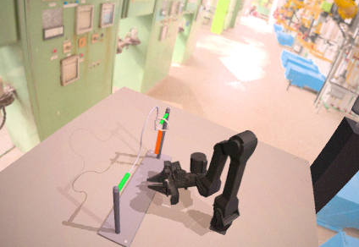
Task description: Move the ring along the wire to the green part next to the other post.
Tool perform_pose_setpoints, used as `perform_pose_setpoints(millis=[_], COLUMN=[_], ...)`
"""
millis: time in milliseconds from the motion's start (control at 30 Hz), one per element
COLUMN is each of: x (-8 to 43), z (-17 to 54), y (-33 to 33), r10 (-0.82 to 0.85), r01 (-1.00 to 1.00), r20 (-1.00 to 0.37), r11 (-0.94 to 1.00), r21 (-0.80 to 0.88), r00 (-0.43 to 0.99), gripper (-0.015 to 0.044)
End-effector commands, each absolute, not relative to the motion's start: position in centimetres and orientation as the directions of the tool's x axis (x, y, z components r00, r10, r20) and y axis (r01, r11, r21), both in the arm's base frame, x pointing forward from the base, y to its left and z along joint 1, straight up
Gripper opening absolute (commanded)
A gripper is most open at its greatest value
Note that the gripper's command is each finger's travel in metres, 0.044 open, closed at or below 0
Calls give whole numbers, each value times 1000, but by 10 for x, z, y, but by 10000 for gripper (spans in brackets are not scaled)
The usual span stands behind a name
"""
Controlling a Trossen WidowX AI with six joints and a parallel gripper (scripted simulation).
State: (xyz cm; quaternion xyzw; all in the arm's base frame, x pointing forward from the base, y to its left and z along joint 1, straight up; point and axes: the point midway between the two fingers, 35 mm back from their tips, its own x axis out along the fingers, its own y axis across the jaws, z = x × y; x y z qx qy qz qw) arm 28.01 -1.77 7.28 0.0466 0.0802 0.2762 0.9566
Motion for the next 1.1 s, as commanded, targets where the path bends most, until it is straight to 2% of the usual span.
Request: perform_pose_setpoints(millis=[0,533,700,1067], x=[272,225,227,271], z=[72,69,71,111], y=[-47,-147,-149,-148], r10=[454,114,111,111], r01=[-445,-116,-112,-113], r20=[-117,-83,-84,-81], r11=[890,993,994,994], r21=[101,-11,-13,-14], r00=[883,990,990,990], gripper=[160,160,160,160])
